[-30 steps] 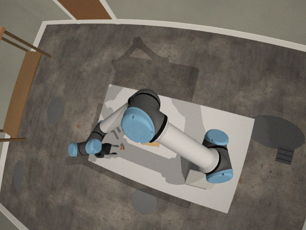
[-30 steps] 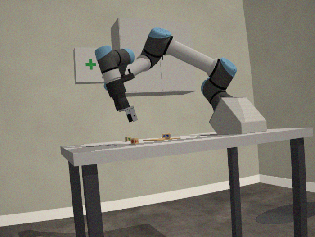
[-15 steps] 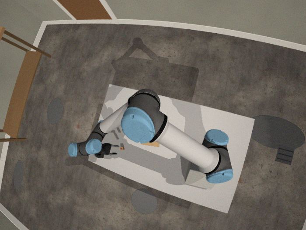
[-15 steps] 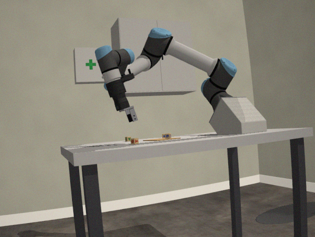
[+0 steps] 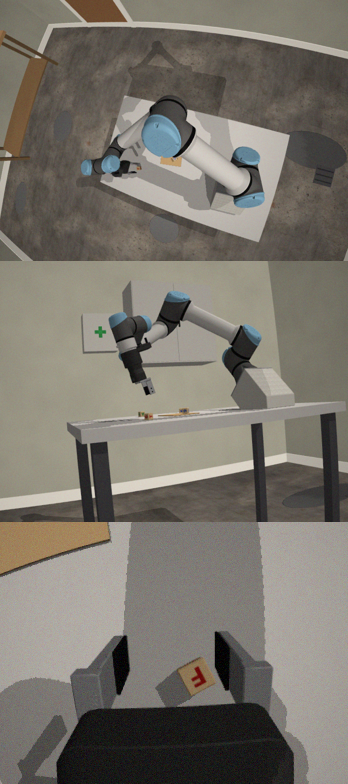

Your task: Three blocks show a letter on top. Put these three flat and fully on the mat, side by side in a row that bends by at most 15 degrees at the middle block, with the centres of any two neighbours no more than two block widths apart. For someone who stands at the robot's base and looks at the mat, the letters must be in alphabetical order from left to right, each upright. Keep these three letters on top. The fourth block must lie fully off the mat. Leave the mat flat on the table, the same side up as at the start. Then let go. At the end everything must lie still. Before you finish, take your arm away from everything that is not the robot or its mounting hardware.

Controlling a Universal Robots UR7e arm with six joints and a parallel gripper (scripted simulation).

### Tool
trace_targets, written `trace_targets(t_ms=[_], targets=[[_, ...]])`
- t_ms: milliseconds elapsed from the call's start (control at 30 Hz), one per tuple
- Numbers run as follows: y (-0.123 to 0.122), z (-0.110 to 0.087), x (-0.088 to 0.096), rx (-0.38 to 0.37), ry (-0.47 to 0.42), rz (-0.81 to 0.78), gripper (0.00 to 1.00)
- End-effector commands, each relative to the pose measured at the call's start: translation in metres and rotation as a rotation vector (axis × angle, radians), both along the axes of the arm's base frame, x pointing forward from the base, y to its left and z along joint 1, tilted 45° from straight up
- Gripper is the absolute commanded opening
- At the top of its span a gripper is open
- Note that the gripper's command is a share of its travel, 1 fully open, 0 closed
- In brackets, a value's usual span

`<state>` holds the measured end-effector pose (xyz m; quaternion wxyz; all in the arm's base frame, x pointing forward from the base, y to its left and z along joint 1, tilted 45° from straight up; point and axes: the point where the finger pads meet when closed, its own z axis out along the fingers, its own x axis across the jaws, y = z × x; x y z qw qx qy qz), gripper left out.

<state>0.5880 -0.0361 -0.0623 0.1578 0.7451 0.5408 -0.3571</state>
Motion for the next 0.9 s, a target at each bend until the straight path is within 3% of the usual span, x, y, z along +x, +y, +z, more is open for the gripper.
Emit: trace_targets(t_ms=[0, 167, 433, 500, 700, 867], targets=[[-0.008, 0.012, -0.018, 0.0, -0.004, 0.001, 1.0], [-0.018, 0.03, -0.053, 0.0, -0.004, 0.001, 1.0], [-0.035, 0.056, -0.123, 0.0, -0.004, 0.001, 1.0], [-0.035, 0.056, -0.123, 0.0, -0.004, 0.001, 1.0], [-0.042, 0.069, -0.173, 0.0, -0.003, 0.001, 1.0], [-0.045, 0.075, -0.203, -0.001, -0.003, 0.0, 1.0]])
